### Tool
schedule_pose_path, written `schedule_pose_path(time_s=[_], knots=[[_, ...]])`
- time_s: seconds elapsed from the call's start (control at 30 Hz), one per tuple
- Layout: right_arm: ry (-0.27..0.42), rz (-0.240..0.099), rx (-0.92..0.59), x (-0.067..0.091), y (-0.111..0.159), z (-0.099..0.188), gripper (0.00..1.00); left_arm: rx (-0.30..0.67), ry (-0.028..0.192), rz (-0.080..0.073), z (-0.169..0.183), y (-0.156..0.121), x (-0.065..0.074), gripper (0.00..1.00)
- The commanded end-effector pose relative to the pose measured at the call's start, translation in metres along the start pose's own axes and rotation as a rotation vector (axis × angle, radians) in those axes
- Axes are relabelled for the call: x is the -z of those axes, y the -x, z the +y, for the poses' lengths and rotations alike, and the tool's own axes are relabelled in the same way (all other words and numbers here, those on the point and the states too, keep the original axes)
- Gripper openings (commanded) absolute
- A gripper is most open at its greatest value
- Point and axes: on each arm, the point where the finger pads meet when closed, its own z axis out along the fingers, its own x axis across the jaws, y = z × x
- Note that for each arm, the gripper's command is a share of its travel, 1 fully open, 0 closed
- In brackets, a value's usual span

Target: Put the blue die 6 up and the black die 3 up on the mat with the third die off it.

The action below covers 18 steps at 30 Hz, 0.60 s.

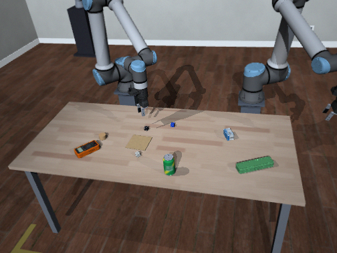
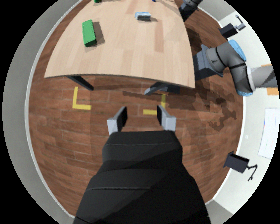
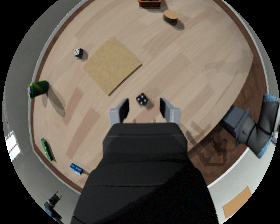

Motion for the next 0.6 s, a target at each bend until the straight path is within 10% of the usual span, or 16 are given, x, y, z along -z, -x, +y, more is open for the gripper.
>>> schedule_pose_path(time_s=[0.0, 0.37, 0.57], knots=[[0.000, -0.002, 0.000, -0.008, 0.001, 0.000, 1.00, -0.032, 0.007, -0.056, 0.067, -0.045, 0.000, 1.00], [0.000, -0.002, 0.000, -0.087, 0.001, 0.001, 1.00, -0.077, 0.064, -0.140, 0.177, -0.168, -0.017, 1.00], [0.000, -0.002, 0.000, -0.101, 0.001, 0.001, 1.00, -0.092, 0.093, -0.163, 0.211, -0.221, -0.027, 1.00]])
